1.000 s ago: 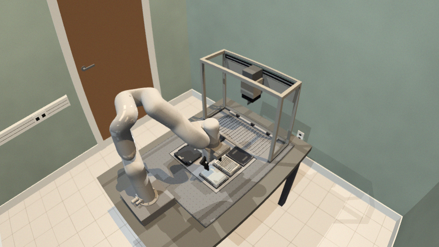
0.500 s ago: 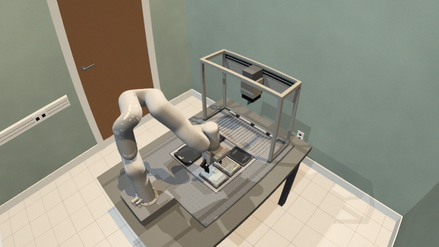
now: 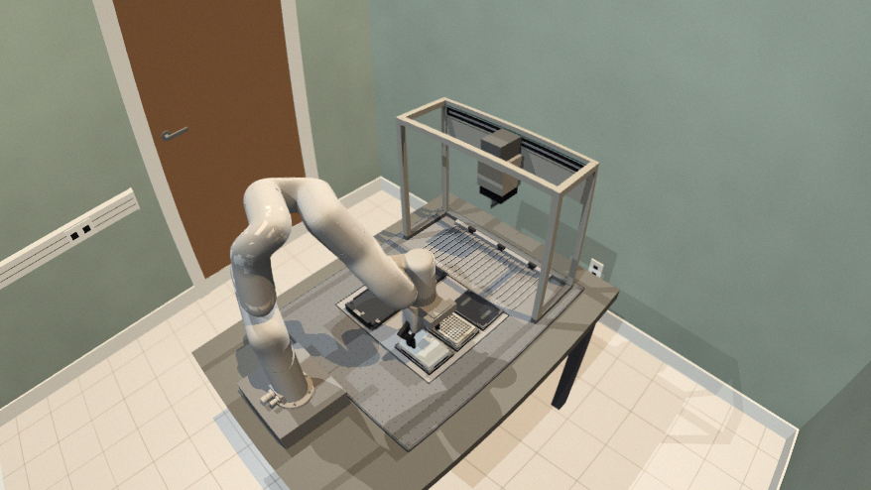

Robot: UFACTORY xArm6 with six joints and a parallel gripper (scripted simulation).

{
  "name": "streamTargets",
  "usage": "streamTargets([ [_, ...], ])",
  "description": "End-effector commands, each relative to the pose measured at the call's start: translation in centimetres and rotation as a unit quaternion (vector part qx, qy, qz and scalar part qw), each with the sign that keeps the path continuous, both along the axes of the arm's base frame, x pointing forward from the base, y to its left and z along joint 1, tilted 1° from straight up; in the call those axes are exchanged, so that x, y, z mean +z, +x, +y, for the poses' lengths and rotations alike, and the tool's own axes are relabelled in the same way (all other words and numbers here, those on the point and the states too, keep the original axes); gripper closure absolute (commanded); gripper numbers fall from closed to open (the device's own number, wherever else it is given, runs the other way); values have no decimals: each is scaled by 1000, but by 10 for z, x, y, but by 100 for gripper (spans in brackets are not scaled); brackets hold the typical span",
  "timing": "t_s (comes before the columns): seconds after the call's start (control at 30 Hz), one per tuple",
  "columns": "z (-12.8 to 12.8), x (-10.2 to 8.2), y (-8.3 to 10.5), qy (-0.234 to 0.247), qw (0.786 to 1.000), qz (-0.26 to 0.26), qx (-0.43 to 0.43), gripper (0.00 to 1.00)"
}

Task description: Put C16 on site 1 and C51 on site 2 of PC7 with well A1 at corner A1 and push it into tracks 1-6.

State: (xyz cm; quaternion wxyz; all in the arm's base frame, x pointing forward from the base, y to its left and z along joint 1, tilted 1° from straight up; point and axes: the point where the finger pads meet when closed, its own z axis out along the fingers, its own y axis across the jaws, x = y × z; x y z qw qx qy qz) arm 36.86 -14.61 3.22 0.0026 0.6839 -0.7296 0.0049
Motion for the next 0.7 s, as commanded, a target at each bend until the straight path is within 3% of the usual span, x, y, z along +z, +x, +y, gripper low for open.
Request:
streamTargets([
  [0.0, -1, -5, 1, -1, 1000, -1, 0, 0],
  [0.67, -1, -32, 1, -1, 1000, -1, 0, 0],
])
